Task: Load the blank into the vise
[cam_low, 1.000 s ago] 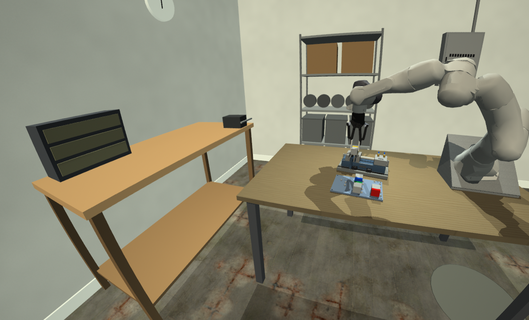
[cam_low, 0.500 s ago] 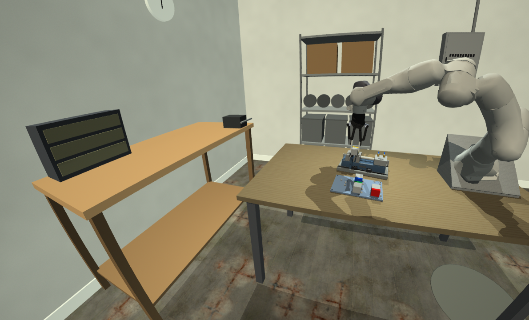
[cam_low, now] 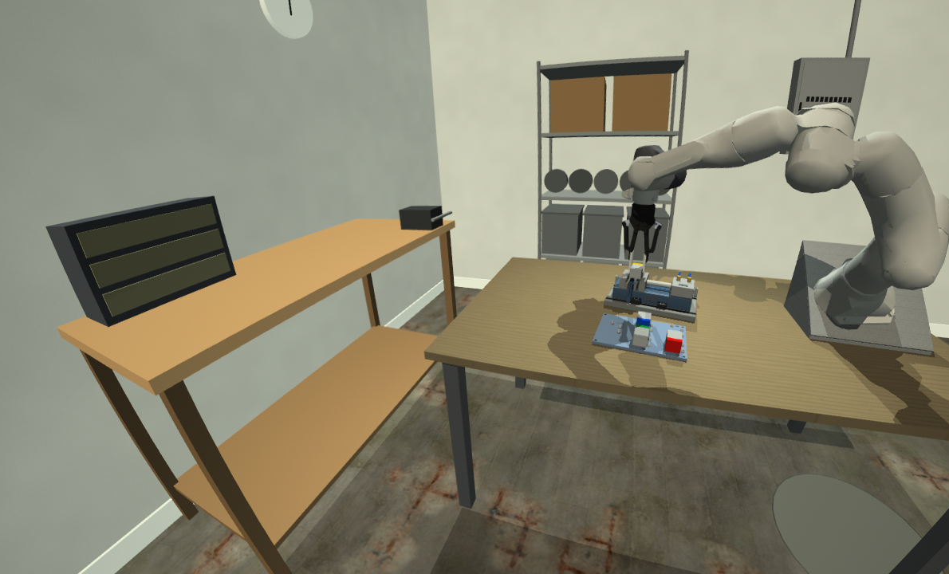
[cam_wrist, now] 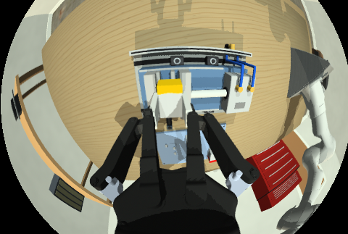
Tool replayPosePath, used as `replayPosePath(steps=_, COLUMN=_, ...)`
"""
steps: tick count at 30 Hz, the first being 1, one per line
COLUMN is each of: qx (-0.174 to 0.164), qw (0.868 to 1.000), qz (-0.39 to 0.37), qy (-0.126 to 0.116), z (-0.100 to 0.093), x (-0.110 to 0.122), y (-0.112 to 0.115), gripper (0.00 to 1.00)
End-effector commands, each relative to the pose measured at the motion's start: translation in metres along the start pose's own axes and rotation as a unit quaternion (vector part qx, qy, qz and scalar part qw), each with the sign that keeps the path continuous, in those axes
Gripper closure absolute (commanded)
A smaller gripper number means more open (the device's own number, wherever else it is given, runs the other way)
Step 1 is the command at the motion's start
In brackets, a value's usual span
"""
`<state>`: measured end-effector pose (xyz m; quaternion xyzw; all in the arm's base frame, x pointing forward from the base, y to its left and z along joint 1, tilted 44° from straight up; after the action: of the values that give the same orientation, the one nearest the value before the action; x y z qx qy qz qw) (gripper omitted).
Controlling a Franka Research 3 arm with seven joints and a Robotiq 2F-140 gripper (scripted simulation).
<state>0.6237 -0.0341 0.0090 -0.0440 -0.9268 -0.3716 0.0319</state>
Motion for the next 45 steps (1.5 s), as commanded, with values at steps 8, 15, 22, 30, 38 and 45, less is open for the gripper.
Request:
replayPosePath(steps=8, qx=0.000, qw=1.000, qz=-0.002, qy=-0.001, z=0.0011, x=-0.0005, y=0.0002, gripper=1.00)
replayPosePath(steps=15, qx=0.000, qw=1.000, qz=-0.003, qy=-0.002, z=0.0014, x=-0.0006, y=0.0003, gripper=1.00)
replayPosePath(steps=22, qx=0.000, qw=1.000, qz=-0.002, qy=-0.001, z=0.0014, x=-0.0005, y=0.0005, gripper=1.00)
replayPosePath(steps=30, qx=0.000, qw=1.000, qz=-0.003, qy=-0.002, z=0.0025, x=-0.0009, y=0.0007, gripper=1.00)
replayPosePath(steps=38, qx=0.000, qw=1.000, qz=-0.003, qy=-0.002, z=0.0025, x=-0.0009, y=0.0007, gripper=1.00)
replayPosePath(steps=45, qx=0.000, qw=1.000, qz=-0.003, qy=-0.002, z=0.0037, x=-0.0010, y=0.0010, gripper=1.00)
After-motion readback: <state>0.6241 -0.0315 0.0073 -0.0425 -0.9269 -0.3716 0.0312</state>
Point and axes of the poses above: the point where the finger pads meet when closed, its own z axis out along the fingers, its own x axis across the jaws, y = z × x, the point moved 1 cm from there along -z, back along the fingers
